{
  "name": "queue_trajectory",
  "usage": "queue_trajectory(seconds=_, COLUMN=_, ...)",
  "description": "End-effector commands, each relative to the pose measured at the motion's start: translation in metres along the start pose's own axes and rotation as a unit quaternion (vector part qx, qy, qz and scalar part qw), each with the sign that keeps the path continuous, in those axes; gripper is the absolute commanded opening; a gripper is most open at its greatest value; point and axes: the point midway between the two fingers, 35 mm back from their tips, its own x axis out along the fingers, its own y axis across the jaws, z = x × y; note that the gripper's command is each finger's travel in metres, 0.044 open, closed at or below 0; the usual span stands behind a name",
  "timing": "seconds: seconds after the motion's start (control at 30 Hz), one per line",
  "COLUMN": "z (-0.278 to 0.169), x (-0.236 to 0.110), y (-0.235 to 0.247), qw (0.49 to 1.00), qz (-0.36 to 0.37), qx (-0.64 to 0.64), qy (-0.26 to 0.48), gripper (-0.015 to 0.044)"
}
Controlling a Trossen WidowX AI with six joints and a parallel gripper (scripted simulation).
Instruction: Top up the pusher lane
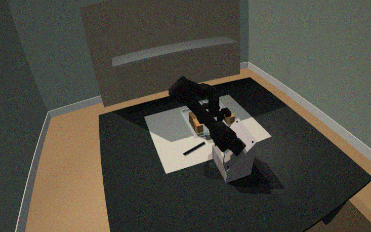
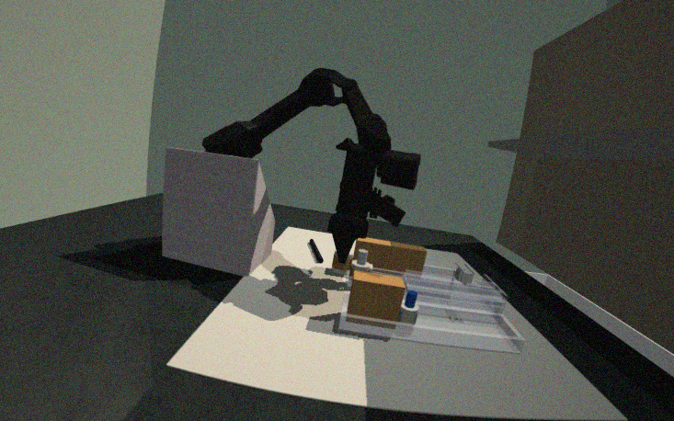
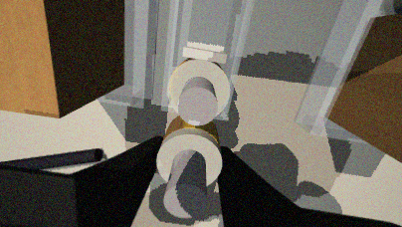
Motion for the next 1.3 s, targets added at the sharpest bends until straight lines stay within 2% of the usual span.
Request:
queue_trajectory(seconds=0.0, z=0.01, x=-0.002, y=0.001, qw=1.0, qz=0.0, qx=-0.007, qy=-0.009, gripper=0.0)
queue_trajectory(seconds=1.27, z=0.028, x=-0.004, y=0.002, qw=1.0, qz=0.0, qx=-0.007, qy=-0.01, gripper=0.0)
